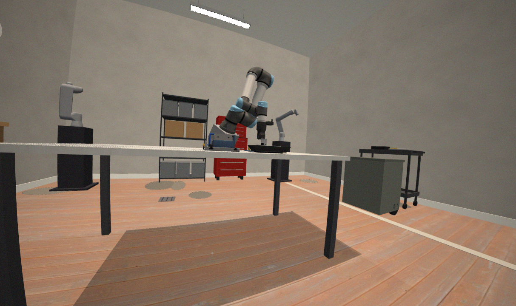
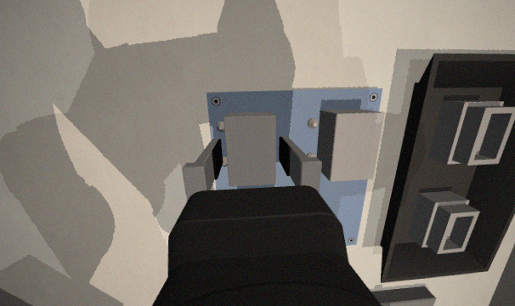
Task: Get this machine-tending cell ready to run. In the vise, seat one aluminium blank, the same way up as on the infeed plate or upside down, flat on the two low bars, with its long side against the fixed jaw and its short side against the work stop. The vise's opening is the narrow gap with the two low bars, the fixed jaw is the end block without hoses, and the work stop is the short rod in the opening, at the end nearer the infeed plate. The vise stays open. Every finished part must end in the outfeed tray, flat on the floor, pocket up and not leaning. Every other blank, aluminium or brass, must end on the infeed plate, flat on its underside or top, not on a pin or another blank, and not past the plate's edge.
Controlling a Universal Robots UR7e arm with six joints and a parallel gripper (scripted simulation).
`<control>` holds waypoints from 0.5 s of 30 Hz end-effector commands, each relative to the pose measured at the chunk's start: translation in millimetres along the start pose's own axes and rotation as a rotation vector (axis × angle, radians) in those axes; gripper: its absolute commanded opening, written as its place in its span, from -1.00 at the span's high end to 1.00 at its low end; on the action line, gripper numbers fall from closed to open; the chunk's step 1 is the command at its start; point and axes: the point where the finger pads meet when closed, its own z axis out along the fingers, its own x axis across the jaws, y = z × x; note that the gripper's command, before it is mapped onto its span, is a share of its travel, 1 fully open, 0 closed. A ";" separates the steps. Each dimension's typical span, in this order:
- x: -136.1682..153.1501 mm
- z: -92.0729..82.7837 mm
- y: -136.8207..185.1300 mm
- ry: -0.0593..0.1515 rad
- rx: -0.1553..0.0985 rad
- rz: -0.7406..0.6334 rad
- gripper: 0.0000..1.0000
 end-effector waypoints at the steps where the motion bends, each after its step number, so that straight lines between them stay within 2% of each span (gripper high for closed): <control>1: 0.3 -0.2 -0.1 0.001 0.000 0.000 -1.00; 3: 0.3 -0.2 -0.1 0.001 0.000 0.000 -1.00; 4: 0.3 -0.2 -0.1 0.001 0.000 0.000 1.00; 15: 0.3 -0.2 -0.1 0.001 0.000 0.000 1.00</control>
